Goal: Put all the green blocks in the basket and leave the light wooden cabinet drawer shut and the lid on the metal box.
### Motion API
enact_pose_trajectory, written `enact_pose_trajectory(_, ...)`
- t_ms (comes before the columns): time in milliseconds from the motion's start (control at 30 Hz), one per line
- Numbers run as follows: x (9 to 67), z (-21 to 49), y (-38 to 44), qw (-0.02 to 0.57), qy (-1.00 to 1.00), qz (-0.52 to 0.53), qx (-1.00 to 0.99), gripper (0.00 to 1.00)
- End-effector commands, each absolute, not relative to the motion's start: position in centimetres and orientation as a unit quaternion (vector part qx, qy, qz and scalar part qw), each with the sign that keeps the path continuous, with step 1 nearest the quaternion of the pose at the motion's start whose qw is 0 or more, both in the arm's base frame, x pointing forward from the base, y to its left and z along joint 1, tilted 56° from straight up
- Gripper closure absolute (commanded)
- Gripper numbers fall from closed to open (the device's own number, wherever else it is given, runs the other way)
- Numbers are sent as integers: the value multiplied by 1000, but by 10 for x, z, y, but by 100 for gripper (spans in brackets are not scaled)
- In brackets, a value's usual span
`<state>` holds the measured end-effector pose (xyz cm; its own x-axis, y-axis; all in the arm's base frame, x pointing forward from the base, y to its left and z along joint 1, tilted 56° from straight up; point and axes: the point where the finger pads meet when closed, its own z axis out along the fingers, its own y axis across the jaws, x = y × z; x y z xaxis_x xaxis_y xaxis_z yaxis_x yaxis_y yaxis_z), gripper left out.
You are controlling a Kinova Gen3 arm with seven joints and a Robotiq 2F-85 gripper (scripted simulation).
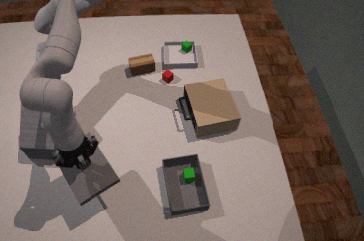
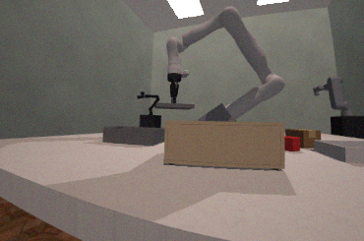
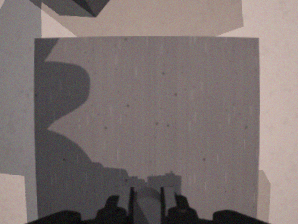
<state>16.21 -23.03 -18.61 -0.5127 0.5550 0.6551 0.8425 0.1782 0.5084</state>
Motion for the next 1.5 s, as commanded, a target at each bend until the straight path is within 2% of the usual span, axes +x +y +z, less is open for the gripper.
enact_pose_trajectory(0,162,-187,-230,162,-750,-440,-466,90)
enact_pose_trajectory(1467,173,-225,-175,162,-750,-440,-466,90)
